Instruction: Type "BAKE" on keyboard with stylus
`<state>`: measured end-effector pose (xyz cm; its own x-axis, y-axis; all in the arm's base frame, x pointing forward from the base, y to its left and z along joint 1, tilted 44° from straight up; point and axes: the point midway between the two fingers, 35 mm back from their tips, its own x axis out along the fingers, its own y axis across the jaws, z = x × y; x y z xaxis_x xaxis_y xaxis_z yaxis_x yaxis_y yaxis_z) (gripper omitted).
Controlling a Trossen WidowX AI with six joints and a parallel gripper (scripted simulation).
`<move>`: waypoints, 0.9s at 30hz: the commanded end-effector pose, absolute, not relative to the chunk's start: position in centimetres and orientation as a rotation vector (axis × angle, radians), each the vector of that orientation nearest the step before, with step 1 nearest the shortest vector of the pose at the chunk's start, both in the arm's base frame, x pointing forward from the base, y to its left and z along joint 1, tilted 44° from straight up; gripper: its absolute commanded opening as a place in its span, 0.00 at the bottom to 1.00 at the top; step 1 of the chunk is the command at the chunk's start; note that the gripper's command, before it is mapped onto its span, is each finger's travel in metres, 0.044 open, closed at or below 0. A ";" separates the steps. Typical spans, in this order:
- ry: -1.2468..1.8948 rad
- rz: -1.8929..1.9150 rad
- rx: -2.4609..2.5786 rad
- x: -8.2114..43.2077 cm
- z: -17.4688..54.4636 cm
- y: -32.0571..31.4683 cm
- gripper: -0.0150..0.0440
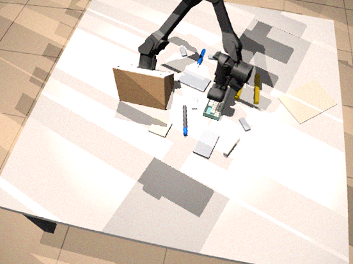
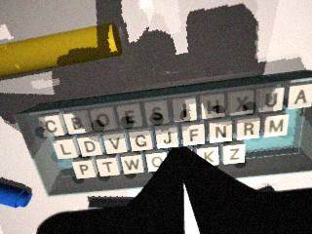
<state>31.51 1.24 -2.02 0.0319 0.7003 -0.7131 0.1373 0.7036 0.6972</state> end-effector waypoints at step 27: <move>1.507 0.487 0.720 27.9 -4.3 -1.0 0.25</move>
<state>28.31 -1.34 -4.50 0.0297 0.6914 -0.7219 0.1346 0.7129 0.6883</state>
